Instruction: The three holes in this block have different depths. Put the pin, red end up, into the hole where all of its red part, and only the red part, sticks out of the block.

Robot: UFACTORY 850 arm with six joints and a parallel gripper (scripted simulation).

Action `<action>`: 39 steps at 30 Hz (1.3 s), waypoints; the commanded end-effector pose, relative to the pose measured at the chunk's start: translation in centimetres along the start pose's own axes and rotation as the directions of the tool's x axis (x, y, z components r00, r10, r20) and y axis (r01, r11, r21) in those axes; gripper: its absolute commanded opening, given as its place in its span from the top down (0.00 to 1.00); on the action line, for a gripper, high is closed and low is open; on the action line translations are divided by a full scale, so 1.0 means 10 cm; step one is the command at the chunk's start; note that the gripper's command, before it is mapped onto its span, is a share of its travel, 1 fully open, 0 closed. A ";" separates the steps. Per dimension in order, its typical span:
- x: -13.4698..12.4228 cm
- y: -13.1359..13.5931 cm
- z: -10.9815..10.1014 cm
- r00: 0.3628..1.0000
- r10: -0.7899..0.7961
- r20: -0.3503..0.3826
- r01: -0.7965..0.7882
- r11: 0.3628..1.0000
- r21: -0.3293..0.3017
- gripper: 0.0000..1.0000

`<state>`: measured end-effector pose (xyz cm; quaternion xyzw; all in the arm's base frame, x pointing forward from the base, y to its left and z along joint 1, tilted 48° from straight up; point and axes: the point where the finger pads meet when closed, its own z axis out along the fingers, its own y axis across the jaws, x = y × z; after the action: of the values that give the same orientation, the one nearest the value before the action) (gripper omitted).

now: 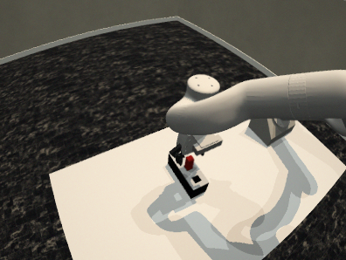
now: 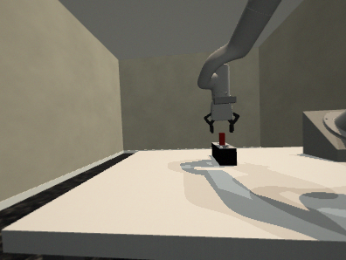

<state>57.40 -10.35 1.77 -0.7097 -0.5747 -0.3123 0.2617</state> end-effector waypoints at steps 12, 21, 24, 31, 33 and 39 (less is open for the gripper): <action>0.00 0.00 -0.13 1.000 0.000 0.000 0.000 1.000 0.000 0.00; 0.00 0.00 -0.13 1.000 0.000 0.000 0.000 1.000 0.000 0.00; 0.00 0.00 -0.13 1.000 0.000 0.000 0.000 1.000 0.000 0.00; 0.00 0.00 -0.27 1.000 0.000 0.000 0.000 1.000 0.000 0.00; 0.00 0.00 -0.27 1.000 0.000 0.000 0.000 1.000 0.000 0.00; 0.00 0.00 -0.27 1.000 0.000 0.000 0.000 1.000 0.000 0.00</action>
<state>56.96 -12.19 3.47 -0.7096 -0.5746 -0.3119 0.2628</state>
